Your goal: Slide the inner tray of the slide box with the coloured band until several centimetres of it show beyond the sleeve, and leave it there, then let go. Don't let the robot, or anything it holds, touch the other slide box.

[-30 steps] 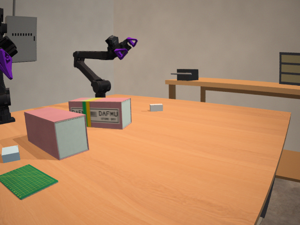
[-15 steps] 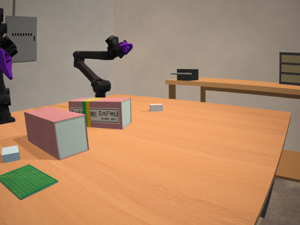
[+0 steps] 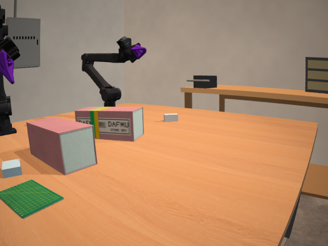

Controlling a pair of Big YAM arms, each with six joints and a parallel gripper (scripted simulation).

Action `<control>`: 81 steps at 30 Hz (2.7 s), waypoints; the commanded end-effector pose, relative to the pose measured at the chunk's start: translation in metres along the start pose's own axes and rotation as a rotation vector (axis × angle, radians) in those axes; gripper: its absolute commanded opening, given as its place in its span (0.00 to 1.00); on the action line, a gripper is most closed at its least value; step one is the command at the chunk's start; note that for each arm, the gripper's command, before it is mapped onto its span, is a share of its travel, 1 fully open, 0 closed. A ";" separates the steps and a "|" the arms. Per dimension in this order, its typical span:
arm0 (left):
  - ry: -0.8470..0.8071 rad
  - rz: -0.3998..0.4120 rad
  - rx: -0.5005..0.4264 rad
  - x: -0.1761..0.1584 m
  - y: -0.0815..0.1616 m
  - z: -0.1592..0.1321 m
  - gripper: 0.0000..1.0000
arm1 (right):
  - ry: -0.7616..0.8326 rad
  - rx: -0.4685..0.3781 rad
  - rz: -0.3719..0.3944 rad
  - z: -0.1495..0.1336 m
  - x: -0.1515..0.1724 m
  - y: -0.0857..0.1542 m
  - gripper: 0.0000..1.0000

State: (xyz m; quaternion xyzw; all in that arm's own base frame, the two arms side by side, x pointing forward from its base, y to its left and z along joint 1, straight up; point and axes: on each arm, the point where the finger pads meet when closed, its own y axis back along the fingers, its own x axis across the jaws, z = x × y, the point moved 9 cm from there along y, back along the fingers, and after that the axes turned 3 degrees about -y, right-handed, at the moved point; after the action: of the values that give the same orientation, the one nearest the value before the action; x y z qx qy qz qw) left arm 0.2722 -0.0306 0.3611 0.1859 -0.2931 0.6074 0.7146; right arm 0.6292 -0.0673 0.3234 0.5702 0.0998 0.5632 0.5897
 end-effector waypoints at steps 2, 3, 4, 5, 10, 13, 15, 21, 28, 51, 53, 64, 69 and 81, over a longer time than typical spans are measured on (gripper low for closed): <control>0.055 -0.034 0.010 0.013 -0.024 0.024 0.00 | 0.088 -0.087 0.041 0.003 0.026 0.030 0.00; 0.065 -0.048 0.023 0.012 -0.028 0.024 0.00 | 0.098 -0.097 0.043 0.002 0.027 0.032 0.00; 0.065 -0.048 0.023 0.012 -0.028 0.024 0.00 | 0.098 -0.097 0.043 0.002 0.027 0.032 0.00; 0.065 -0.048 0.023 0.012 -0.028 0.024 0.00 | 0.098 -0.097 0.043 0.002 0.027 0.032 0.00; 0.119 -0.130 0.099 0.007 -0.053 0.028 0.00 | 0.155 -0.156 0.051 -0.004 0.035 0.045 0.00; 0.159 -0.188 0.158 0.002 -0.072 0.030 0.00 | 0.199 -0.203 0.058 -0.008 0.041 0.056 0.00; 0.186 -0.230 0.202 -0.003 -0.085 0.032 0.00 | 0.230 -0.237 0.062 -0.012 0.045 0.064 0.00; 0.255 -0.344 0.337 -0.020 -0.121 0.035 0.00 | 0.315 -0.336 0.074 -0.022 0.056 0.087 0.00; 0.326 -0.492 0.542 -0.053 -0.169 0.037 0.00 | 0.421 -0.477 0.085 -0.040 0.068 0.118 0.00; 0.333 -0.794 1.248 -0.203 -0.266 0.036 0.00 | 0.656 -0.935 0.088 -0.113 0.084 0.214 0.00; 0.321 -0.804 1.289 -0.213 -0.269 0.035 0.00 | 0.664 -0.963 0.086 -0.117 0.083 0.220 0.00; 0.272 -0.835 1.406 -0.245 -0.275 0.034 0.00 | 0.681 -1.047 0.088 -0.131 0.084 0.238 0.00; 0.279 -0.824 1.413 -0.237 -0.278 0.034 0.00 | 0.675 -1.060 0.078 -0.131 0.080 0.241 0.00; 0.258 -0.851 1.430 -0.248 -0.271 0.025 0.00 | 0.661 -0.952 0.152 -0.175 0.093 0.197 0.00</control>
State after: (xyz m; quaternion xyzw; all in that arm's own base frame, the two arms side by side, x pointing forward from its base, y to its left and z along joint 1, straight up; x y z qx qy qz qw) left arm 0.5057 -0.2819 0.2399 0.6206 0.3428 0.3408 0.6175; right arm 0.4271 0.0273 0.4646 0.0411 -0.0060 0.7218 0.6909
